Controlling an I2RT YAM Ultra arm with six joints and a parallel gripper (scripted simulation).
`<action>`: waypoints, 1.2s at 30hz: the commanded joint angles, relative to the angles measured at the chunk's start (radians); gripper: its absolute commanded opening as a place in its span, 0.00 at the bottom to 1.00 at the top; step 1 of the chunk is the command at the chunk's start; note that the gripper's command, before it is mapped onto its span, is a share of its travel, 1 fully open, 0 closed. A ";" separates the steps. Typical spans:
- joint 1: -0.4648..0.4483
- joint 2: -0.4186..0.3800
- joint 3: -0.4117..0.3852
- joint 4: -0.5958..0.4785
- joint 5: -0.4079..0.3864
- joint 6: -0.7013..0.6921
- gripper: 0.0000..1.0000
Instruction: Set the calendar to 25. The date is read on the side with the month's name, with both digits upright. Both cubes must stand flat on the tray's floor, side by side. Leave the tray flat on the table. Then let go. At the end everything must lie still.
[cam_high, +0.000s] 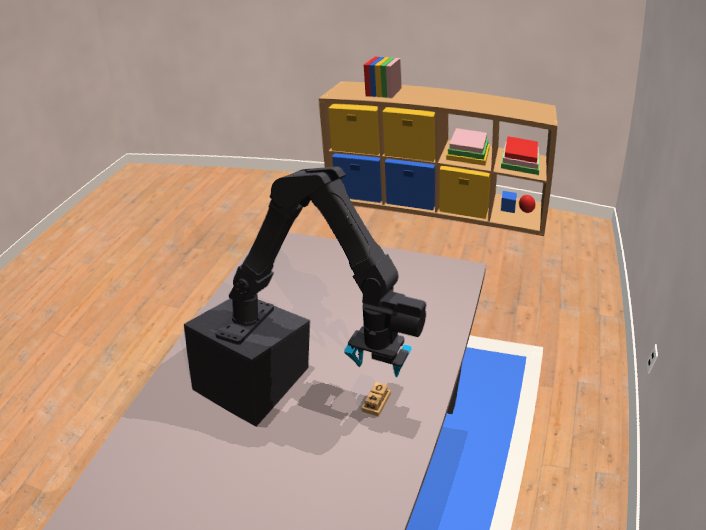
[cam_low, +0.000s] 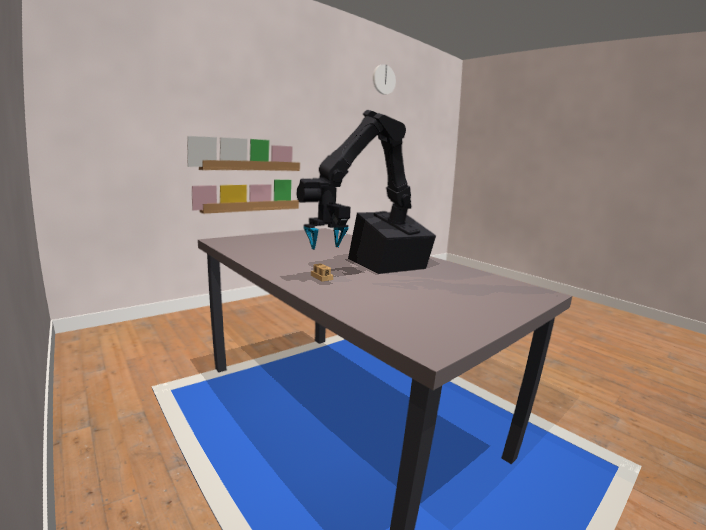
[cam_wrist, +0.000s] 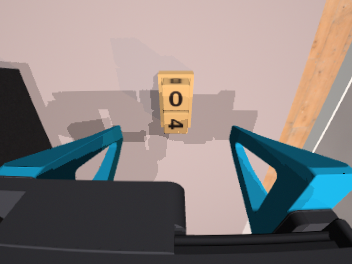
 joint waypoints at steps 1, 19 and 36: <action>-0.004 -0.012 0.005 -0.010 -0.003 -0.001 1.00; -0.005 -0.014 0.006 -0.013 -0.003 -0.001 1.00; -0.049 -0.120 0.100 -0.225 -0.004 -0.047 1.00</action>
